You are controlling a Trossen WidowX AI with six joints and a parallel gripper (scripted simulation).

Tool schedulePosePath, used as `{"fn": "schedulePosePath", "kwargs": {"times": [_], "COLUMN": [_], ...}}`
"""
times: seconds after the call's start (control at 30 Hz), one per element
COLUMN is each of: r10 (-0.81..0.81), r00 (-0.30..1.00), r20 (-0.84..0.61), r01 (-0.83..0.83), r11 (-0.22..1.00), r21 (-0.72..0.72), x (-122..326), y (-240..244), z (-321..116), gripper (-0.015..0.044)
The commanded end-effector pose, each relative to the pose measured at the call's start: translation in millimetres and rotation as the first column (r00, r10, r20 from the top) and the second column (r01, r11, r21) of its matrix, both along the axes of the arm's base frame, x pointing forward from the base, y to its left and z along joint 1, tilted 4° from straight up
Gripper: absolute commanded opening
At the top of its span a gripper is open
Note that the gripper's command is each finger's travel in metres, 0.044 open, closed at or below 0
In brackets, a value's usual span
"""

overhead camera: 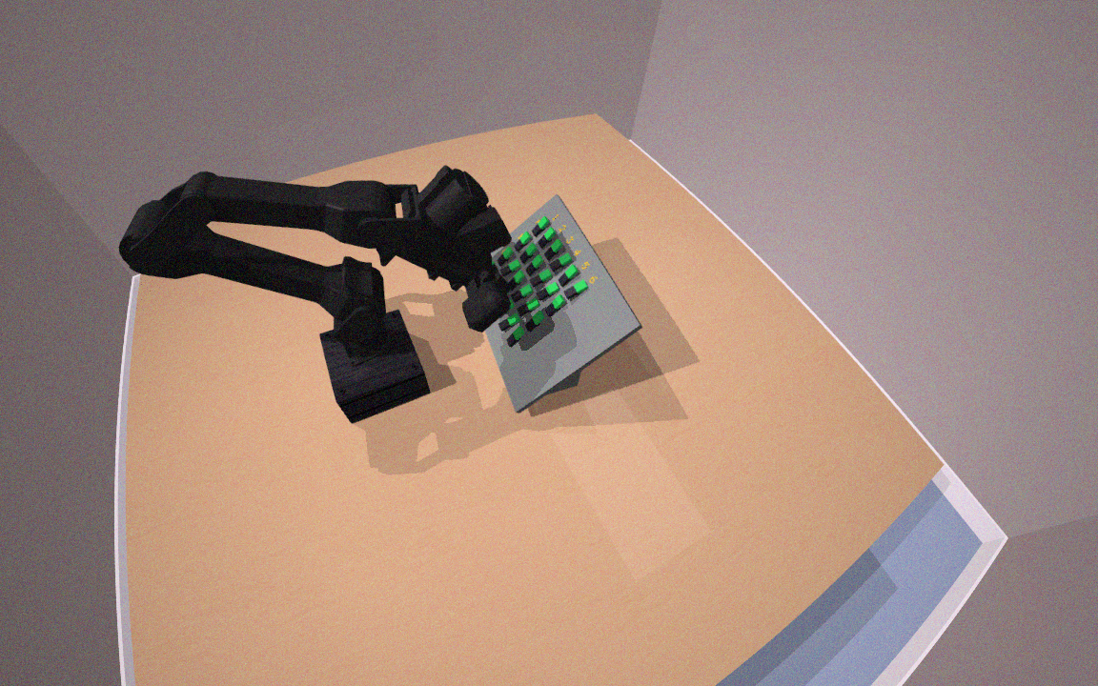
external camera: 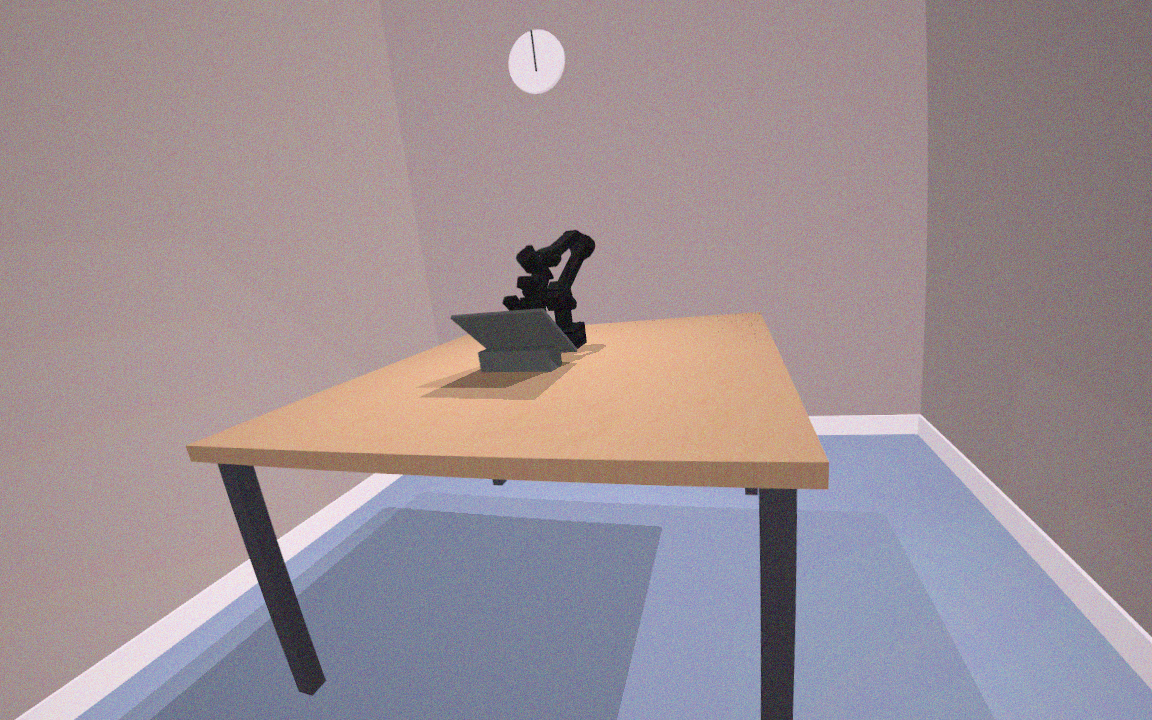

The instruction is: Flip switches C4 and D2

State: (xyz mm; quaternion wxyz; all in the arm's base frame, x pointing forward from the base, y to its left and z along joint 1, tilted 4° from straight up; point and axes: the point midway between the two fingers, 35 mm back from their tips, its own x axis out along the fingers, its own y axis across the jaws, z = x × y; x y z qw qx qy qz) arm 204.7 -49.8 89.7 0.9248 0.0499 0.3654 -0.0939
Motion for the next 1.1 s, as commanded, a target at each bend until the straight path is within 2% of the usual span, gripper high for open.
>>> {"fn": "schedulePosePath", "kwargs": {"times": [0.0, 1.07], "r10": [-0.003, -0.003], "r00": [1.0, 1.0], "r20": [-0.007, -0.006], "r01": [0.003, 0.003], "r11": [1.0, 1.0], "r21": [0.003, 0.003], "x": [1.6, 11.5], "y": [-0.3, -2.2], "z": [-6.1, -15.6], "gripper": [0.0, 0.0]}}
